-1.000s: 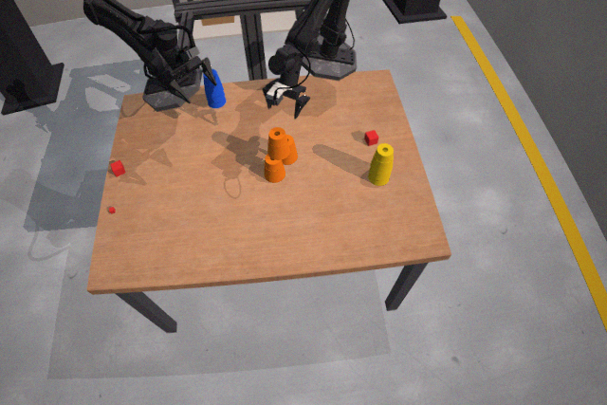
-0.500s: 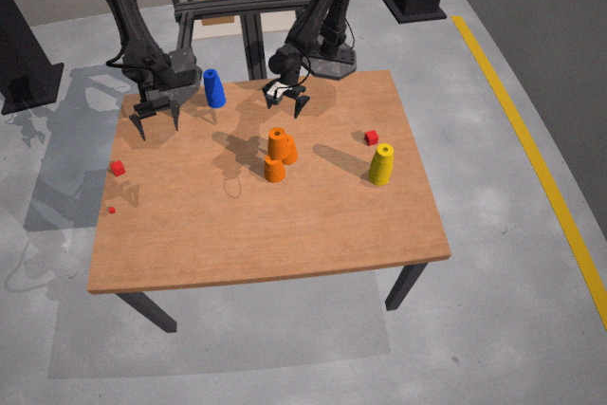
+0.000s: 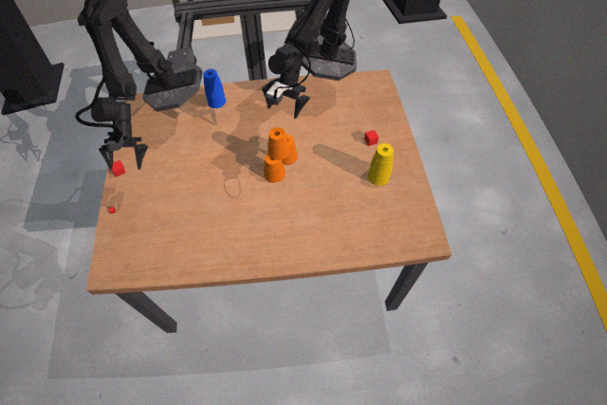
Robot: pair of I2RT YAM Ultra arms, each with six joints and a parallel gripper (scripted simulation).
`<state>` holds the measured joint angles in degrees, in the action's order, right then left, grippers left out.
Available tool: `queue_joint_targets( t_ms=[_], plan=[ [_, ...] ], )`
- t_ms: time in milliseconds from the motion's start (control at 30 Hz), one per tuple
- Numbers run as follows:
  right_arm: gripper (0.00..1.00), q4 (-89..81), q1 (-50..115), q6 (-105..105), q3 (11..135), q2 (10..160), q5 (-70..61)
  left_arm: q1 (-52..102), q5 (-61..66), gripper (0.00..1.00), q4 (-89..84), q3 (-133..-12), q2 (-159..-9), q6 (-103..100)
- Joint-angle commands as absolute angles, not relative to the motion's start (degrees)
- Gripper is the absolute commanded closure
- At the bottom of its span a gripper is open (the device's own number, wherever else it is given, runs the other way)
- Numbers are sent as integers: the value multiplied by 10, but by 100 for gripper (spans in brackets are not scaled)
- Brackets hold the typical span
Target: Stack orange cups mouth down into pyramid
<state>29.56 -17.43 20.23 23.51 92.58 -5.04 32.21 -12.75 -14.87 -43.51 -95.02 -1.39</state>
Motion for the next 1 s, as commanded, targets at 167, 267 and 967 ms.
queue_joint_targets(
  t_ms=[167,267,967],
  plan=[
    [0,343,-199,219,255,994,-78,275,-120,0,-41,-385,-905,44],
    [0,344,-199,216,256,996,-79,214,-107,0,22,-340,-882,82],
    [0,346,-199,215,257,998,-79,-156,60,0,321,-246,-966,212]
  ],
)
